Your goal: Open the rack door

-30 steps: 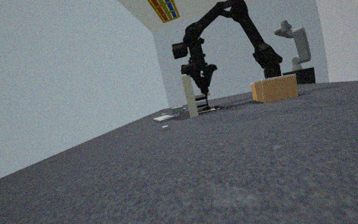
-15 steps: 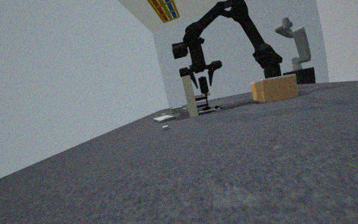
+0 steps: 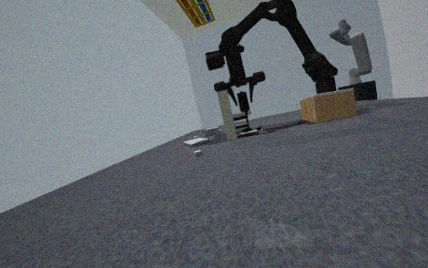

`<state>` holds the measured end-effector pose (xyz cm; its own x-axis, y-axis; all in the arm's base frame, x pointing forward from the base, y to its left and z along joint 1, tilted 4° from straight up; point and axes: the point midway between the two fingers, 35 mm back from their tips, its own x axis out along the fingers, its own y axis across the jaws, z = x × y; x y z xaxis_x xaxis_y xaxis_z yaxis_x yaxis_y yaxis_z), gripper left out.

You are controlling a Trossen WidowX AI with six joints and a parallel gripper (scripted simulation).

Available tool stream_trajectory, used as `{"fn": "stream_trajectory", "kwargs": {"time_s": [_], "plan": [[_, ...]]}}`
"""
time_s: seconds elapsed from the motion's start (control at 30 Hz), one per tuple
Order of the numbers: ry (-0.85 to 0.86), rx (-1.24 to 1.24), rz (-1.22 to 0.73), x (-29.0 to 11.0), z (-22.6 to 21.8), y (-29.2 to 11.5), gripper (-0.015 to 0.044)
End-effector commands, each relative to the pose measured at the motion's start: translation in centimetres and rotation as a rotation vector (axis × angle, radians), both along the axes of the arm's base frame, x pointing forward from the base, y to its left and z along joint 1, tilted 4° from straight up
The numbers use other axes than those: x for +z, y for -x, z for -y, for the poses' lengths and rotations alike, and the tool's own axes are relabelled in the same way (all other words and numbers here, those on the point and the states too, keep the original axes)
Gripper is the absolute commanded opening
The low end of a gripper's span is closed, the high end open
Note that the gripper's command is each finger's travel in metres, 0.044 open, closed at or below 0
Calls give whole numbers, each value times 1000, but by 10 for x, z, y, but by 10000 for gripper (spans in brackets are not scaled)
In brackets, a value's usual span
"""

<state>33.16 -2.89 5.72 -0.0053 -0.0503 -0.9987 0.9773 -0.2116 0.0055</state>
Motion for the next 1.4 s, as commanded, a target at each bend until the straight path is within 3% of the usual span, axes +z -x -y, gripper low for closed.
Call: {"fn": "stream_trajectory", "kwargs": {"time_s": [0.0, 1.1, 1.37], "plan": [[4, -9, 2, 0, 2, 0, 237], [4, -9, 2, 0, 2, 0, 17], [3, 60, -2, 0, 3, 2, 12]]}}
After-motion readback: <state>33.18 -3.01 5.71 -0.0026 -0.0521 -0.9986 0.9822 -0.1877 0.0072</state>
